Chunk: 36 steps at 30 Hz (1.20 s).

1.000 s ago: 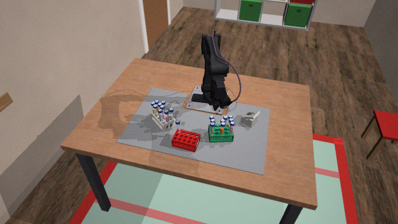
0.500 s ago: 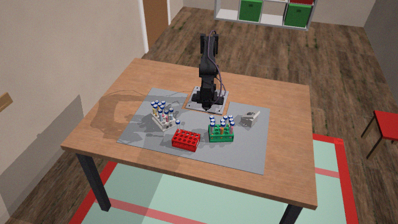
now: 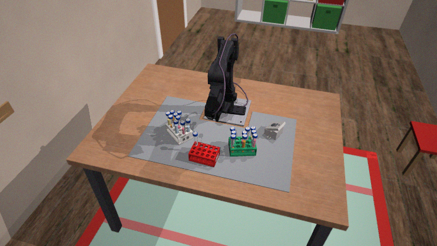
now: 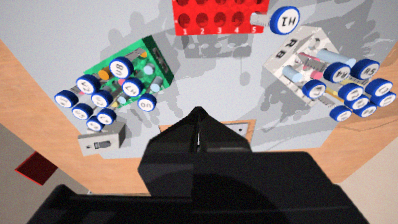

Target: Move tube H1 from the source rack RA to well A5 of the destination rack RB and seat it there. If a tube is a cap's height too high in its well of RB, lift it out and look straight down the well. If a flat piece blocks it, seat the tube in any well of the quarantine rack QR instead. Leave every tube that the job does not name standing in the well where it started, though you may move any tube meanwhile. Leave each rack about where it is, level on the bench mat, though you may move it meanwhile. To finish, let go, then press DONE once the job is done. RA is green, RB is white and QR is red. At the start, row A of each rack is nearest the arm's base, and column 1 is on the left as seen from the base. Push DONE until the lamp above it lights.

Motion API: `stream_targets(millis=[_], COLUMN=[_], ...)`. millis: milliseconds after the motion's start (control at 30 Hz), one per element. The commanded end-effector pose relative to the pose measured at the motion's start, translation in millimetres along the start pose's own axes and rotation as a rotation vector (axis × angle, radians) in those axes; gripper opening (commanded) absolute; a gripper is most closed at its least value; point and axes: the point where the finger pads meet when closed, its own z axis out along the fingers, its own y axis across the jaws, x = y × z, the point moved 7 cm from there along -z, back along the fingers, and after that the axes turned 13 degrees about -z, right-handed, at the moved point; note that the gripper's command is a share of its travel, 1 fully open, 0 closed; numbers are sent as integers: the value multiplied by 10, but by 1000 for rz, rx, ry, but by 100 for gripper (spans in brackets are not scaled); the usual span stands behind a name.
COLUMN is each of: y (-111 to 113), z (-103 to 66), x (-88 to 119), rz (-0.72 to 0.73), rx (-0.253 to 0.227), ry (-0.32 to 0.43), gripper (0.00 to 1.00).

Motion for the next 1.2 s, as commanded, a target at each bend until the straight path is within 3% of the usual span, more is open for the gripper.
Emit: stream_targets(millis=[0,300,1167], y=[-142,-369,-351], z=[-45,-84,-84], x=[-108,-103,-108], rz=[-2,-1,-4], rx=[11,11,11], ry=[-45,-66,-66], gripper=[0,0,0])
